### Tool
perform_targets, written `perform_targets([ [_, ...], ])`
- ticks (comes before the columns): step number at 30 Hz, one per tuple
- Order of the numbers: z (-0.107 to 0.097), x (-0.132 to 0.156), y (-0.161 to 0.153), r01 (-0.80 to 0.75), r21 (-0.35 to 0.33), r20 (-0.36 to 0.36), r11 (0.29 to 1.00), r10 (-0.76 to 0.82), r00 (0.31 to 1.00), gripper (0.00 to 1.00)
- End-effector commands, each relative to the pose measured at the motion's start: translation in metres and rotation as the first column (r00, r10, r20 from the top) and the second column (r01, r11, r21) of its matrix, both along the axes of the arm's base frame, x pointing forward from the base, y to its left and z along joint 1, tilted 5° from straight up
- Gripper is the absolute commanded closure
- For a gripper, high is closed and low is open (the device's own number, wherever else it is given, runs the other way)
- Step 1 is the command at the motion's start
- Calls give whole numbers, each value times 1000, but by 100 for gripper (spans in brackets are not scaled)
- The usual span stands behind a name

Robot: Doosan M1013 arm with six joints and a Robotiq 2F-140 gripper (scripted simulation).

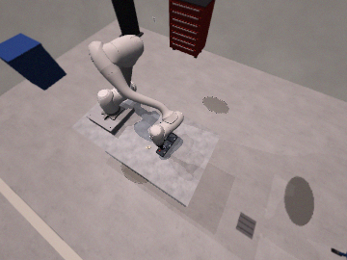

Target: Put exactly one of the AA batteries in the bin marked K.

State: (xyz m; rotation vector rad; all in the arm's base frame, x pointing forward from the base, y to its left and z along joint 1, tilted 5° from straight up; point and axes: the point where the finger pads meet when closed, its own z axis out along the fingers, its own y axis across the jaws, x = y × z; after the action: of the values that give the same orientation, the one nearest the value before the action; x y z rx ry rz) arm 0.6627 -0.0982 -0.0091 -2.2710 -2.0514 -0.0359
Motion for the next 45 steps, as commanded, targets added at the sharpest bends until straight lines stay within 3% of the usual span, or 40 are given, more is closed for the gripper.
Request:
perform_targets([
  [1,0,0,0,0,0,0,1000,0,1000,95],
  [11,0,-1,1,0,0,0,1000,0,1000,95],
  [35,-44,-3,4,0,0,0,1000,0,1000,95],
  [45,-44,-3,5,0,0,0,1000,0,1000,95],
])
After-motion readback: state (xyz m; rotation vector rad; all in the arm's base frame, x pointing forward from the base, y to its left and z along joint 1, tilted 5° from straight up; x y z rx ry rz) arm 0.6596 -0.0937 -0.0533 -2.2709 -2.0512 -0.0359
